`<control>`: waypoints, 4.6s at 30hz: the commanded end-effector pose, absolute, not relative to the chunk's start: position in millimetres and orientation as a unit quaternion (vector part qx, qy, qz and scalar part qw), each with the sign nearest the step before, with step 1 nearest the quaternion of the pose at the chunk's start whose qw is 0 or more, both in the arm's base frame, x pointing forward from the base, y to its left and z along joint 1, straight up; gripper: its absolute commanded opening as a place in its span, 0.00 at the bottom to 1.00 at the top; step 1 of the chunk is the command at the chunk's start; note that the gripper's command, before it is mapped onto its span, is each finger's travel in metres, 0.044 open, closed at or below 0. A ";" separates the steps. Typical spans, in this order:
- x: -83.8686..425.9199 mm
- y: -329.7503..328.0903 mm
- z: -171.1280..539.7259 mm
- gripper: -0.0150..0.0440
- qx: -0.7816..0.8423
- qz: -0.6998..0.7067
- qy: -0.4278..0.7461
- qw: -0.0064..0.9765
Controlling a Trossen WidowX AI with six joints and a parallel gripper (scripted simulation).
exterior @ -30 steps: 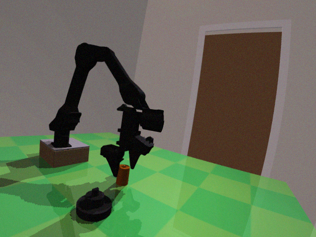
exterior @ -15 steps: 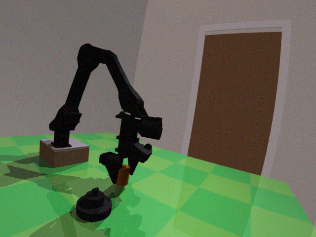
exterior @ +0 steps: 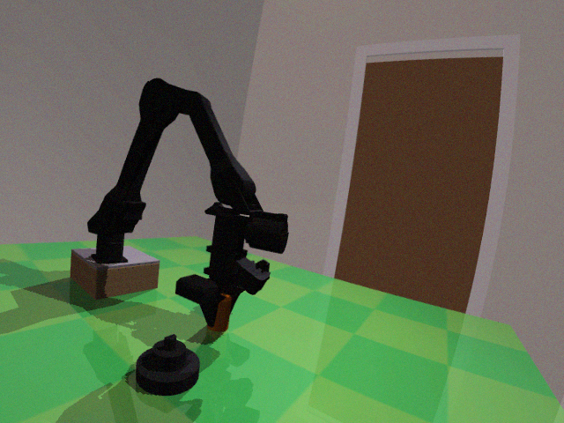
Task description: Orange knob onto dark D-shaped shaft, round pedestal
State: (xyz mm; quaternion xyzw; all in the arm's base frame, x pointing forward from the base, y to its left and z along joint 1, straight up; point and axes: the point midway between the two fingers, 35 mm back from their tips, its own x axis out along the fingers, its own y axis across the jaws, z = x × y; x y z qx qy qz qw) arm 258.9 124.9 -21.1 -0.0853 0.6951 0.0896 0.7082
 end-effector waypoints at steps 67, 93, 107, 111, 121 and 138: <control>306.5 52.0 91.4 0.25 -0.071 0.083 0.696 0.709; 333.8 -20.5 67.0 0.25 -0.090 0.088 0.693 0.710; 334.7 -22.5 40.4 0.25 -0.090 0.088 0.693 0.710; 334.8 -22.6 44.2 0.25 -0.089 0.086 0.693 0.710; 337.2 -23.6 40.8 0.25 -0.089 0.086 0.693 0.710; 335.6 -22.8 45.9 0.25 -0.107 0.104 0.691 0.708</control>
